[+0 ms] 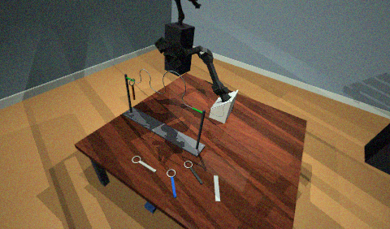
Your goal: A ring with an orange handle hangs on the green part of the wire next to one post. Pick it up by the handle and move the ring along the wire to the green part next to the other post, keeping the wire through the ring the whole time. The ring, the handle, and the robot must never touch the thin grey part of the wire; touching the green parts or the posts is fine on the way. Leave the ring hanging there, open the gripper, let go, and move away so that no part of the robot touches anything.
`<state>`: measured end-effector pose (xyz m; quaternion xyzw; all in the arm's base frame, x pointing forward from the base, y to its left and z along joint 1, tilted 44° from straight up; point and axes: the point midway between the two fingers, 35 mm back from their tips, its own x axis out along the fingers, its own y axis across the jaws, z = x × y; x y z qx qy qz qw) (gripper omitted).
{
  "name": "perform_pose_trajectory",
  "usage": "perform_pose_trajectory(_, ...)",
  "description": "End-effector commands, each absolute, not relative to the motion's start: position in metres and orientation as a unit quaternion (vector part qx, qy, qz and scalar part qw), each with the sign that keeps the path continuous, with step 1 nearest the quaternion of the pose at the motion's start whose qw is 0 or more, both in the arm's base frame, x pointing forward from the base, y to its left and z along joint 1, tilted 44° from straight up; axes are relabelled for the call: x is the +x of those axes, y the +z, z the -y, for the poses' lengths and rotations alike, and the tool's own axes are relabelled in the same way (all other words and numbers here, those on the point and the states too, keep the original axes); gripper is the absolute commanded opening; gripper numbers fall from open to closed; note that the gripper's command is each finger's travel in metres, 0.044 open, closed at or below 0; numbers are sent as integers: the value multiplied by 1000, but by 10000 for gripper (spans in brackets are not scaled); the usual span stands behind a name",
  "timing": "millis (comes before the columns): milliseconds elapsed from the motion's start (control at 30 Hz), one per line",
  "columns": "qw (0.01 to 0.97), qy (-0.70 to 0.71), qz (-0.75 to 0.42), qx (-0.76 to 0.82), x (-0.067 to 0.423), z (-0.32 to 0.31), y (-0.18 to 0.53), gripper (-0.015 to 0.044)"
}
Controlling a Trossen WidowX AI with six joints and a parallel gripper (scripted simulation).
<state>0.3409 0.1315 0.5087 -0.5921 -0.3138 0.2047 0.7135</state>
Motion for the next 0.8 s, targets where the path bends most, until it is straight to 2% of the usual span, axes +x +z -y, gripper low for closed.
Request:
perform_pose_trajectory(0,731,165,297,-592,356,-87,520,160)
perform_pose_trajectory(467,769,64,241,-588,367,44,542,160)
perform_pose_trajectory(767,800,42,200,-563,373,121,532,160)
